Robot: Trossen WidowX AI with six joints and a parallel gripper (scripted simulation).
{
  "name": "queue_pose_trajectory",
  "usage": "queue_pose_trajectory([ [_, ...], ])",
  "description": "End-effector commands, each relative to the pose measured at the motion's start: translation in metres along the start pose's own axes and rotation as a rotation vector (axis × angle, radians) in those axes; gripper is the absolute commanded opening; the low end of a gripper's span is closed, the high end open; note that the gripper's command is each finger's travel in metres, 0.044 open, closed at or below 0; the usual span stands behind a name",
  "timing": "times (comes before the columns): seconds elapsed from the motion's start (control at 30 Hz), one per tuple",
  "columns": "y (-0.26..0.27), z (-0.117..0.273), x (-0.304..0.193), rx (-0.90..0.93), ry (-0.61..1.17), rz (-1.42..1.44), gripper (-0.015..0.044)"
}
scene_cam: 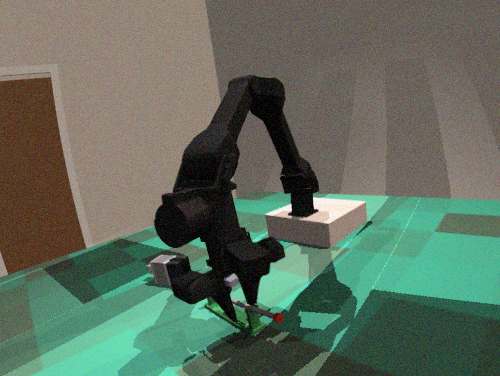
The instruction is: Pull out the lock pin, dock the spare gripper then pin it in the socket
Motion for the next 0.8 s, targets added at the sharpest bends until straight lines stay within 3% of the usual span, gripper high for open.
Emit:
queue_pose_trajectory([
  [0.0, 0.000, -0.002, -0.001, -0.001, 0.005, -0.001, 0.0154],
  [0.2, 0.000, -0.002, -0.001, -0.001, 0.005, -0.001, 0.0000],
  [0.77, 0.002, 0.013, 0.000, 0.006, 0.005, -0.001, 0.0000],
])
Point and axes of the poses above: the point midway between the two fingers, 35 mm back from their tips, its own z axis back along the fingers, its own y axis across the jaws, x = y × z, the point moved 3 cm from there along z, back along the fingers, and after that the axes turned 12 degrees about -z, right-handed, at the moved point
